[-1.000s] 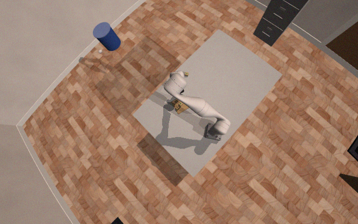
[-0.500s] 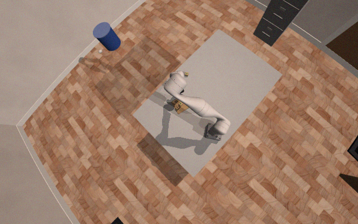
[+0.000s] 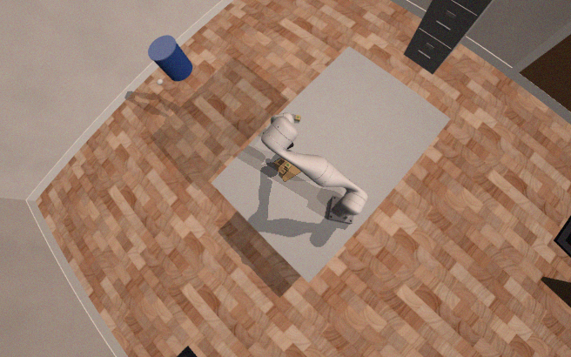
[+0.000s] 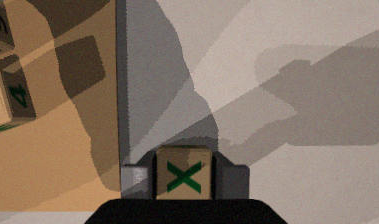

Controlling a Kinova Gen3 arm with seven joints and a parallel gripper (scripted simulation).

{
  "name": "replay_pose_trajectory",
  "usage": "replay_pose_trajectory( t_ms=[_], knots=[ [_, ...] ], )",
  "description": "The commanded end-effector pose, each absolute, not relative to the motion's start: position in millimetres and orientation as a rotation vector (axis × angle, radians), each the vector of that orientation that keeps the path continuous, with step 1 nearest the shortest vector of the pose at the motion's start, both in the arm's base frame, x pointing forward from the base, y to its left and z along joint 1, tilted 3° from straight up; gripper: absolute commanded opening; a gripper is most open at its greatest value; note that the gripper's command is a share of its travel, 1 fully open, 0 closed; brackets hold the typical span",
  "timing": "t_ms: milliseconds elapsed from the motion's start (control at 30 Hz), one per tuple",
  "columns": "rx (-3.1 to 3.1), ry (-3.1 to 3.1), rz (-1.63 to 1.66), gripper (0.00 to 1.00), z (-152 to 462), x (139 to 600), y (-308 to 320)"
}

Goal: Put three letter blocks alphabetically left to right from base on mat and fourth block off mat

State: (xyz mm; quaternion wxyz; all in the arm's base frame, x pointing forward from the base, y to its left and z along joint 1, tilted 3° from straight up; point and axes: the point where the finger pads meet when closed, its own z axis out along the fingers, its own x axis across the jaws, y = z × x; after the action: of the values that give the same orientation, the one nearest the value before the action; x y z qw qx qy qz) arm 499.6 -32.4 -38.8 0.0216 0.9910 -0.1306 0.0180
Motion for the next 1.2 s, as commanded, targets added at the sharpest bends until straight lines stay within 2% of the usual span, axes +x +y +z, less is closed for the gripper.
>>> replay_pose_trajectory(
  t_ms=[0, 433, 767, 1167],
  knots=[
    [3.072, -0.405, 0.059, 0.57, -38, 500, -32],
    [3.072, -0.405, 0.059, 0.57, -34, 500, -32],
    [3.072, -0.405, 0.059, 0.57, 29, 498, -29],
    [3.072, -0.405, 0.059, 0.57, 62, 497, -28]
  ],
)
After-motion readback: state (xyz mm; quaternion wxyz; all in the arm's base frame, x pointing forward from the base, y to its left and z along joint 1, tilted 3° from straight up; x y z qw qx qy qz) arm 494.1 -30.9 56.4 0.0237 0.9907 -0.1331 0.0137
